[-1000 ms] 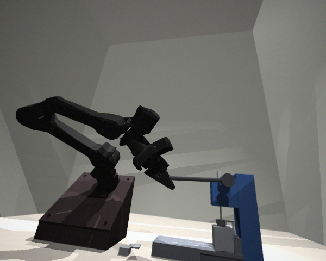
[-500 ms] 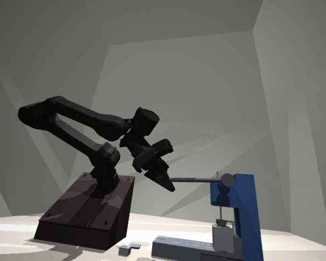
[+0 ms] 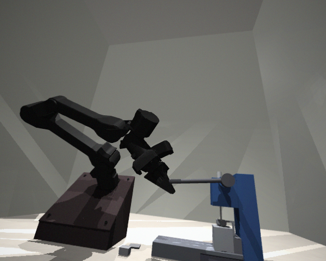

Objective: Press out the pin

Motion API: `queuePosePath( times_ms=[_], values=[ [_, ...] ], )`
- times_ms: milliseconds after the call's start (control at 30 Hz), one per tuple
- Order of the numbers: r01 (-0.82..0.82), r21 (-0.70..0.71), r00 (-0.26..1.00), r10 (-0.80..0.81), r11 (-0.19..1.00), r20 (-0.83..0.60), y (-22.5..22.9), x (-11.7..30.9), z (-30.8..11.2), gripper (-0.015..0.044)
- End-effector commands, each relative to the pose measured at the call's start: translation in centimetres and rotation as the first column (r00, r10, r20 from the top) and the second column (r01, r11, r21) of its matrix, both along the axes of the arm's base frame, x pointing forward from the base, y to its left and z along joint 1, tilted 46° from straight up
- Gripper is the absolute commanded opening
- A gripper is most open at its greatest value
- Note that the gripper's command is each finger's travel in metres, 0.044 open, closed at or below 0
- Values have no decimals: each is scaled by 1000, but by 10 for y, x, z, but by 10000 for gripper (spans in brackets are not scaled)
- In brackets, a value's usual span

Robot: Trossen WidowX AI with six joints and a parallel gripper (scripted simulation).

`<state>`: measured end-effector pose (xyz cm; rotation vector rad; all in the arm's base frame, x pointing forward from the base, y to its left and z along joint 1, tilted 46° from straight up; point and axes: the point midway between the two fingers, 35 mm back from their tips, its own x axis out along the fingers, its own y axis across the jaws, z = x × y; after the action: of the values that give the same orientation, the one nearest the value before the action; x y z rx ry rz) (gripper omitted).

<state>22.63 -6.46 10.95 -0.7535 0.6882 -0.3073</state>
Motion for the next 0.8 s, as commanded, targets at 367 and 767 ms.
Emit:
queuePosePath(
  times_ms=[367,767],
  values=[
    [-13,5,1000,13,1000,2,-1,3,-3,0],
    [-13,4,1000,13,1000,3,-4,4,-6,0]
  ],
)
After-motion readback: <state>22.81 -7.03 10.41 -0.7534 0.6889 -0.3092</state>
